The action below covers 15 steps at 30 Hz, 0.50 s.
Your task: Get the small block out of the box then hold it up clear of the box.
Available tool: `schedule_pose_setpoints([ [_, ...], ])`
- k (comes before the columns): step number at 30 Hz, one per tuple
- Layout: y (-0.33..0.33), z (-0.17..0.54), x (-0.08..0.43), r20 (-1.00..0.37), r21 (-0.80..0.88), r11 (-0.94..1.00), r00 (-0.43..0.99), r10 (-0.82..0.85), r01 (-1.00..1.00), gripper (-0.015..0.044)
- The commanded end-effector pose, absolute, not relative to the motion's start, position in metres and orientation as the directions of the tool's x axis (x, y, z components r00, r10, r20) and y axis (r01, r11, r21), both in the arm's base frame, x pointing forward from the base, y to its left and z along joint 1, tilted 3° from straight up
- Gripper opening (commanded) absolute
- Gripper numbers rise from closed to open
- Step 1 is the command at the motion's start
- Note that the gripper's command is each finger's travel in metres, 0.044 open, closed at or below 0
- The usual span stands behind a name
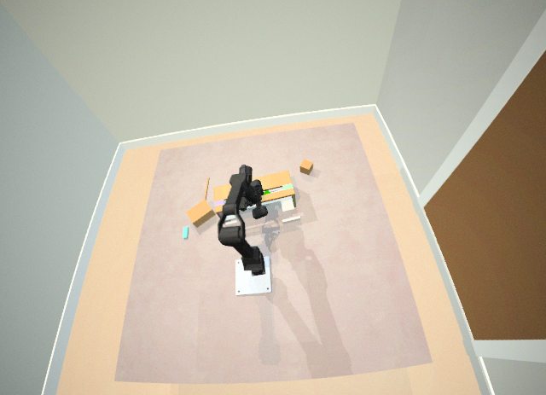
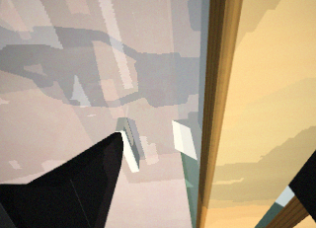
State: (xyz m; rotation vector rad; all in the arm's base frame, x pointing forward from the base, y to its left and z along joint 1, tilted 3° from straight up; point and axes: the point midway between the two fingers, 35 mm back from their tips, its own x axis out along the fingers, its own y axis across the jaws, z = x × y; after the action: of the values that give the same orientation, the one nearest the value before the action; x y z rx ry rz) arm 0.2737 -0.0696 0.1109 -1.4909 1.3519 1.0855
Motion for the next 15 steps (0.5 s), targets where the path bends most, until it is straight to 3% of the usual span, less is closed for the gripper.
schedule_pose_setpoints([
  [1, -0.074, 0.111, 0.275, -0.959, -0.029, -0.080, 0.050, -0.280, -0.996, 0.0400],
  [15, -0.101, 0.110, 0.277, -0.958, -0.029, -0.080, 0.051, -0.283, -0.996, 0.0400],
])
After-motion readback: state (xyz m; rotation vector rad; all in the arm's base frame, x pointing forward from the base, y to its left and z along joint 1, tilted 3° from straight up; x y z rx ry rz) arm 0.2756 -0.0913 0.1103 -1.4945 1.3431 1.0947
